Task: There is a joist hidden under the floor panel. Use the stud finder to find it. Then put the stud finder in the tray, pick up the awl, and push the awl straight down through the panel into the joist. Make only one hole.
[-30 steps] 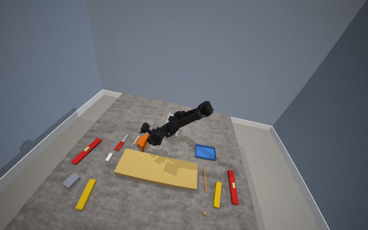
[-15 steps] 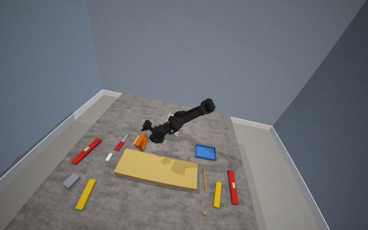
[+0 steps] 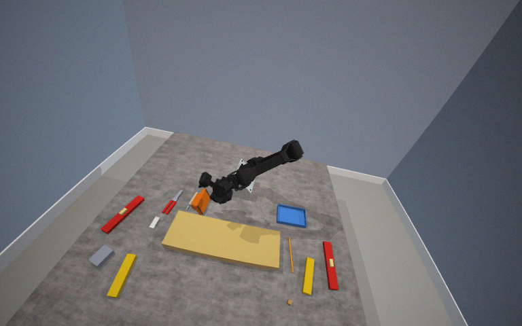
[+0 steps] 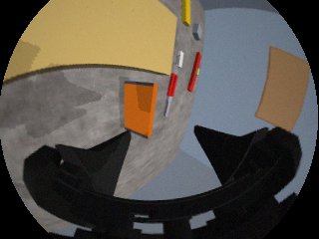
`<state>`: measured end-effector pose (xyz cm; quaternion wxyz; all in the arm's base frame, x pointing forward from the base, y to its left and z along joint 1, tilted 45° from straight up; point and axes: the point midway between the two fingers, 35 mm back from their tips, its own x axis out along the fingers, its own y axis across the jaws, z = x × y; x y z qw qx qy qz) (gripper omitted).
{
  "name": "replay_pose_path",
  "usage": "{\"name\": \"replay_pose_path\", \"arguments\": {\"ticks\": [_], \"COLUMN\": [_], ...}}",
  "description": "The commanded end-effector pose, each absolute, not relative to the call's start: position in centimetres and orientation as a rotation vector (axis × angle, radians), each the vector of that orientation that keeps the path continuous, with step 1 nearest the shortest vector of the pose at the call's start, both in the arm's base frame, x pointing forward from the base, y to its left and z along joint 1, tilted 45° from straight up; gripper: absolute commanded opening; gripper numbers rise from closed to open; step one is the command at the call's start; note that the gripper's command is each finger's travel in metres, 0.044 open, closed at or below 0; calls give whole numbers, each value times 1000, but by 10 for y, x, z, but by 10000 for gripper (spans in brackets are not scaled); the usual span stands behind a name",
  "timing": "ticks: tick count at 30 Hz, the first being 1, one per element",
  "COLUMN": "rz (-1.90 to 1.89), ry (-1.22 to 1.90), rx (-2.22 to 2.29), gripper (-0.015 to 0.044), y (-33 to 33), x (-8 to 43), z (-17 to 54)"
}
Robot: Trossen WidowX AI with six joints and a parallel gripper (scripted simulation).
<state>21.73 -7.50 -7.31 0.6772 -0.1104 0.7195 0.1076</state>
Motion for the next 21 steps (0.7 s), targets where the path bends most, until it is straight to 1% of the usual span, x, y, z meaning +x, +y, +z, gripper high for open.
{"name": "replay_pose_path", "arguments": {"ticks": [1,6,12,14,21], "rz": [564,1004,1401,1474,1576], "ry": [1610,1456,1076,933,578], "rx": [-321,-400,-478,-490,-579], "gripper": [440,440,440,440,440], "y": [-81,-89,-100,-103,-108], "x": [221,222,221,221,221], "z": [-87,-108,-135,-144,-160]}}
